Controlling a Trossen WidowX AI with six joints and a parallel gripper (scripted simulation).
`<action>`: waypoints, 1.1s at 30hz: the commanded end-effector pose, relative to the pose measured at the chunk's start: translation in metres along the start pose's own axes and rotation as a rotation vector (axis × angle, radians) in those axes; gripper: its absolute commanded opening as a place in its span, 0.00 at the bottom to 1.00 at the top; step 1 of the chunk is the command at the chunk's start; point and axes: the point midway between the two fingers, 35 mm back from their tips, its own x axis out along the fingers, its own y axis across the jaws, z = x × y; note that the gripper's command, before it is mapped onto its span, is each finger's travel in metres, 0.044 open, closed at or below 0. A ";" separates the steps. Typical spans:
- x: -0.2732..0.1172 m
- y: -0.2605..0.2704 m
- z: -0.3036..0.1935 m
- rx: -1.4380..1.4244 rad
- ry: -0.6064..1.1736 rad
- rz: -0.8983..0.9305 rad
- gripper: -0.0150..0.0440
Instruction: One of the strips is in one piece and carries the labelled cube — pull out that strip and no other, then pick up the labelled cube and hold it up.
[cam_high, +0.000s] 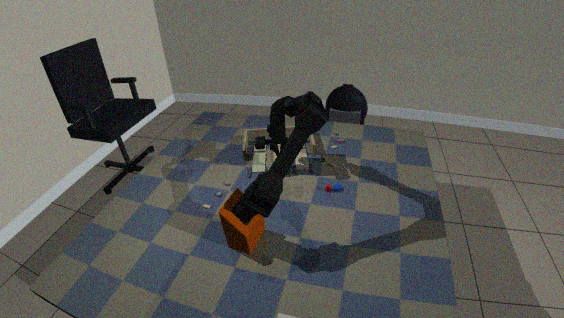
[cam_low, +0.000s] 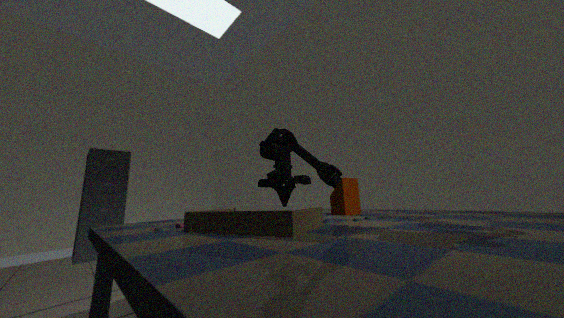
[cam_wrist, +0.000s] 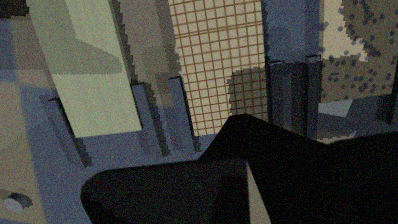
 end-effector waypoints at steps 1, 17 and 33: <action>0.009 0.001 -0.002 -0.011 0.006 -0.004 0.25; 0.036 0.001 -0.002 -0.011 0.007 -0.005 0.25; 0.046 0.001 -0.002 -0.011 0.008 -0.007 0.25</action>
